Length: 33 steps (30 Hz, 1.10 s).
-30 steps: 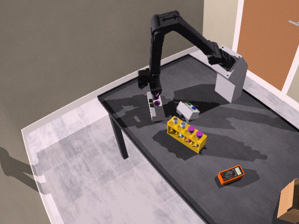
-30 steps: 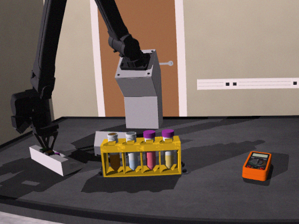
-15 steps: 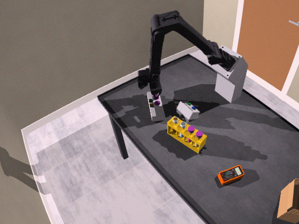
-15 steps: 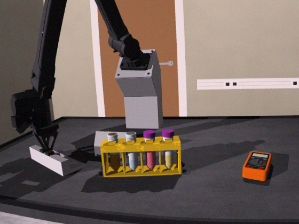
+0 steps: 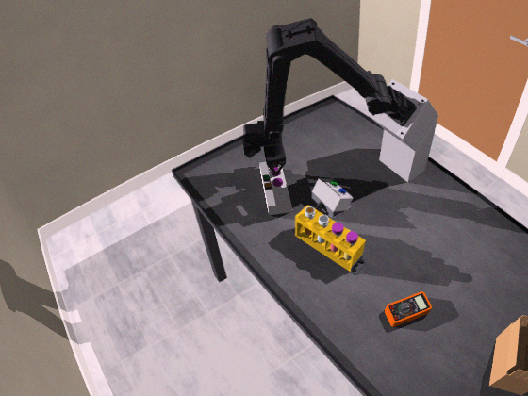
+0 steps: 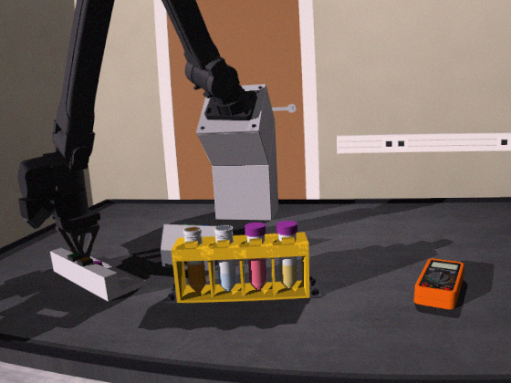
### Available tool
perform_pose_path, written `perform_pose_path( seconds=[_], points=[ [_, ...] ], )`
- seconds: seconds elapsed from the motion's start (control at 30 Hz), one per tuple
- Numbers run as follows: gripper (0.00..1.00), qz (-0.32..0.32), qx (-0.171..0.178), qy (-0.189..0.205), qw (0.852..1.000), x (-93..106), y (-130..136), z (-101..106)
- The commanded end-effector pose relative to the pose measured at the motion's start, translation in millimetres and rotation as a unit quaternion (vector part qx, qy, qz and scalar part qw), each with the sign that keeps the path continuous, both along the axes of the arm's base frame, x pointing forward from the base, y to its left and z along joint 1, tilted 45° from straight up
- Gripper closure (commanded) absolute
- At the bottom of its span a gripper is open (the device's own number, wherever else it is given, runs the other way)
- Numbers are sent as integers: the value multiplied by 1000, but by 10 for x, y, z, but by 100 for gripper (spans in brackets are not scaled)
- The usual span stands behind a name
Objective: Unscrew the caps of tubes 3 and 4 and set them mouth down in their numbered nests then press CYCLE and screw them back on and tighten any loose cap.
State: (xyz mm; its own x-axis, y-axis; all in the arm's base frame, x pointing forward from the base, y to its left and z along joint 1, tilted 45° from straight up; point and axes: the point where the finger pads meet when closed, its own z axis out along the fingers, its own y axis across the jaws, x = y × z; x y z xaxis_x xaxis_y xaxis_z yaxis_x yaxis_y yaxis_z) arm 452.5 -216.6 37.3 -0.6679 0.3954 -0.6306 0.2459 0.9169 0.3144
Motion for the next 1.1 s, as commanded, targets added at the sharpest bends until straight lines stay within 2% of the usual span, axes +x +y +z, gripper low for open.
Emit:
perform_pose_path(
  seconds=[0.0,1.07],
  points=[
    [100,12,-5,-8,1000,200,68,13],
    [100,12,-3,-7,1000,224,103,40]
  ],
)
